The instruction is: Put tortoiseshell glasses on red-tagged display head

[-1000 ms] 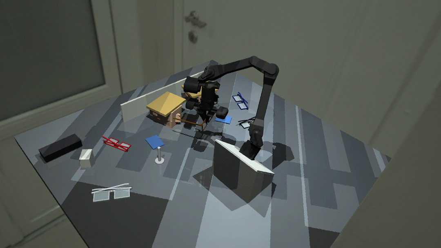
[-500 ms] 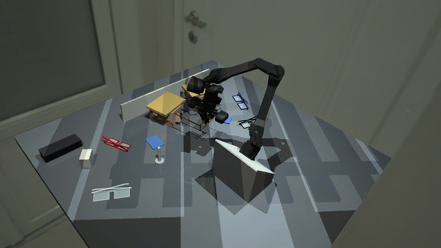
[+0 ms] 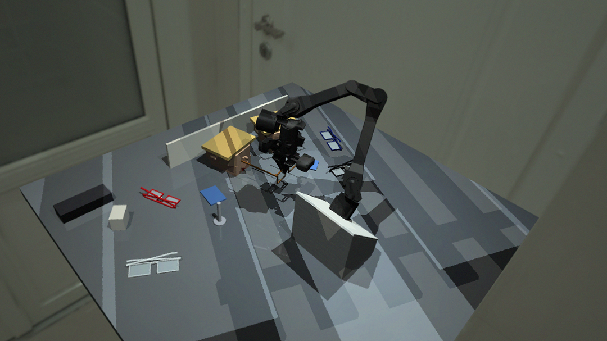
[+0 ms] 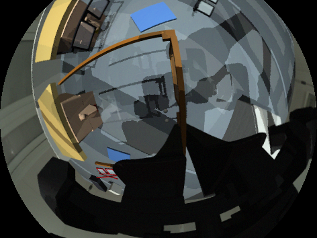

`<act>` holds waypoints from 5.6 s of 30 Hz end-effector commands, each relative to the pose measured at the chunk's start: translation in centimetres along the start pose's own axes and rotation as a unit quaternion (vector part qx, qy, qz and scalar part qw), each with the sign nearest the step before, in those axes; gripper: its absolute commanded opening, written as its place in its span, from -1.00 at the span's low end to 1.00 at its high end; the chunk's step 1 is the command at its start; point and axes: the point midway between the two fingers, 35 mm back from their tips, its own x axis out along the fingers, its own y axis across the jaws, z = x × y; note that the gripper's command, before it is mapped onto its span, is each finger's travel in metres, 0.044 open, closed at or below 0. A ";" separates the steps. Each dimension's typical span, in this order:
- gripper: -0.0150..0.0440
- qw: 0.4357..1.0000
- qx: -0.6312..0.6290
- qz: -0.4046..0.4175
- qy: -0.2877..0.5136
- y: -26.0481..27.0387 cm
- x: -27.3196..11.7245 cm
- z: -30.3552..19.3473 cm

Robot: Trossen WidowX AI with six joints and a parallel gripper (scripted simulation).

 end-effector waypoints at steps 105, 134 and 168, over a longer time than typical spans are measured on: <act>-0.49 1.000 0.001 0.014 -0.003 8.6 3.2 0.4; -0.49 1.000 0.001 0.015 -0.003 12.4 3.4 0.5; -0.49 1.000 0.002 0.016 -0.003 15.8 3.4 0.6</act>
